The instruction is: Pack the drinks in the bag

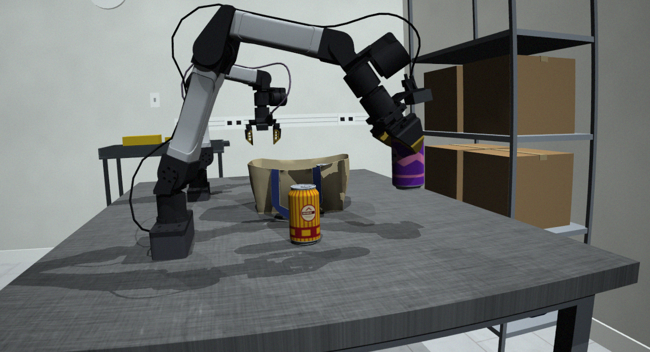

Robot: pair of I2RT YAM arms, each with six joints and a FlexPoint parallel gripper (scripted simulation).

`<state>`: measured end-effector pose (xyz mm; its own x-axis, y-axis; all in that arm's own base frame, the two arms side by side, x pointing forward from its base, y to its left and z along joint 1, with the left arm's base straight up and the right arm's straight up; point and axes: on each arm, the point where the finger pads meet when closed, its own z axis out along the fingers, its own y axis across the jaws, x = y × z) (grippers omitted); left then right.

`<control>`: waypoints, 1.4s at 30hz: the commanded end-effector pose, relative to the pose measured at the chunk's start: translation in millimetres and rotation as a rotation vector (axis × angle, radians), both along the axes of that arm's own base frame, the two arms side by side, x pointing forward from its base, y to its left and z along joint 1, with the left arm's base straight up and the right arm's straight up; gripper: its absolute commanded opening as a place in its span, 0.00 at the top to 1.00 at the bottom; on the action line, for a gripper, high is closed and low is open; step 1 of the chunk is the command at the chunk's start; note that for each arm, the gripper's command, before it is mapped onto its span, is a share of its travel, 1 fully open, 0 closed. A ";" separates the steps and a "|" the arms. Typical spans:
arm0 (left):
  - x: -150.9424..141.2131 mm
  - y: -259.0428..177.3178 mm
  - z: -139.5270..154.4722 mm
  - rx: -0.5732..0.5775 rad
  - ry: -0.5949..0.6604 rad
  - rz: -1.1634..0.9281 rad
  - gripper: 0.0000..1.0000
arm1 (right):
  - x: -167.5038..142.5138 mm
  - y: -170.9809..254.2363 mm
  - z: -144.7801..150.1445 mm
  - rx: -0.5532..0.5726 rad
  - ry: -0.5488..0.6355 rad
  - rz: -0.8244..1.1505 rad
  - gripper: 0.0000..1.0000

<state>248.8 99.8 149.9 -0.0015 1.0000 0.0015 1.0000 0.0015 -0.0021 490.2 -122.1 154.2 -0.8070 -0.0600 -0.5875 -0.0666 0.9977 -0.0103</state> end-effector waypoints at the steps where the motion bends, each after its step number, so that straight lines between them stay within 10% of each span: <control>1: 5.7 0.3 2.2 0.013 -0.016 -0.001 0.14 | 11.1 3.5 66.8 -0.031 -0.141 0.019 0.33; 42: 5.7 0.3 2.2 0.013 -0.016 -0.001 0.14 | 13.0 -0.2 114.8 -0.046 -0.184 0.018 0.33</control>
<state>248.8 99.8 149.9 -0.0015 1.0000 0.0015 1.0000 0.0015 -0.0021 492.8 -122.6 208.0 -0.8044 -0.0610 -0.5909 -0.0677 0.9976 -0.0107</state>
